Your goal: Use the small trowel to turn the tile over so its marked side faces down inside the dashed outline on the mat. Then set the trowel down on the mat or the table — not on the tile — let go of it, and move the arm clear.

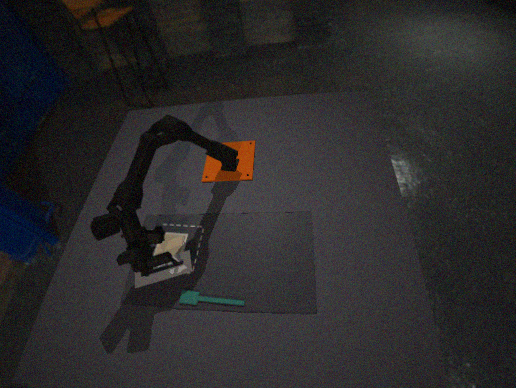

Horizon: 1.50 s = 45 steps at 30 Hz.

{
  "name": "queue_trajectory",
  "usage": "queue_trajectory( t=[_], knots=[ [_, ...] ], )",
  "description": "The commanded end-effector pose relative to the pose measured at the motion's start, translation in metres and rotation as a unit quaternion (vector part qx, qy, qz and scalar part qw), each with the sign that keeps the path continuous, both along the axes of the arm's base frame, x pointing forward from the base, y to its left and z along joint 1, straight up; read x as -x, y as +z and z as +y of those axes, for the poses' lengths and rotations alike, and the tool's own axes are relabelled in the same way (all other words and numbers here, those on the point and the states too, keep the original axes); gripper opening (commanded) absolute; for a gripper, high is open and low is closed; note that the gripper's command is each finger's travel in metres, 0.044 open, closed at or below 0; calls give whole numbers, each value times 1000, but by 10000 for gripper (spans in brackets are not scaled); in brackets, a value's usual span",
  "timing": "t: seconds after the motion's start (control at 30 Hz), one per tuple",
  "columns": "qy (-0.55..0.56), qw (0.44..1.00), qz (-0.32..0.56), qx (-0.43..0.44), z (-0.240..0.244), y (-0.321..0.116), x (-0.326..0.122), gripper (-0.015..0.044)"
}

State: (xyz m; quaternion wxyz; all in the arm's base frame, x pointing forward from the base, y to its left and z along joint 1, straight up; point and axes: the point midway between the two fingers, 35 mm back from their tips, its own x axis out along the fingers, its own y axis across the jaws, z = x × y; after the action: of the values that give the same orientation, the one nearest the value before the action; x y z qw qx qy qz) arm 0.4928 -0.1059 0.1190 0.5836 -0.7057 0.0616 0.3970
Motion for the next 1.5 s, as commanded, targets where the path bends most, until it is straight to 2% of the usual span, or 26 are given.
queue_trajectory(
  t=[0.0,0.73,1.47],
  knots=[
    [26,1000,-7,-2,28,6,-3,0],
    [155,988,-8,-1,166,5,3,0],
    [288,958,-11,3,295,3,48,0]
  ],
)
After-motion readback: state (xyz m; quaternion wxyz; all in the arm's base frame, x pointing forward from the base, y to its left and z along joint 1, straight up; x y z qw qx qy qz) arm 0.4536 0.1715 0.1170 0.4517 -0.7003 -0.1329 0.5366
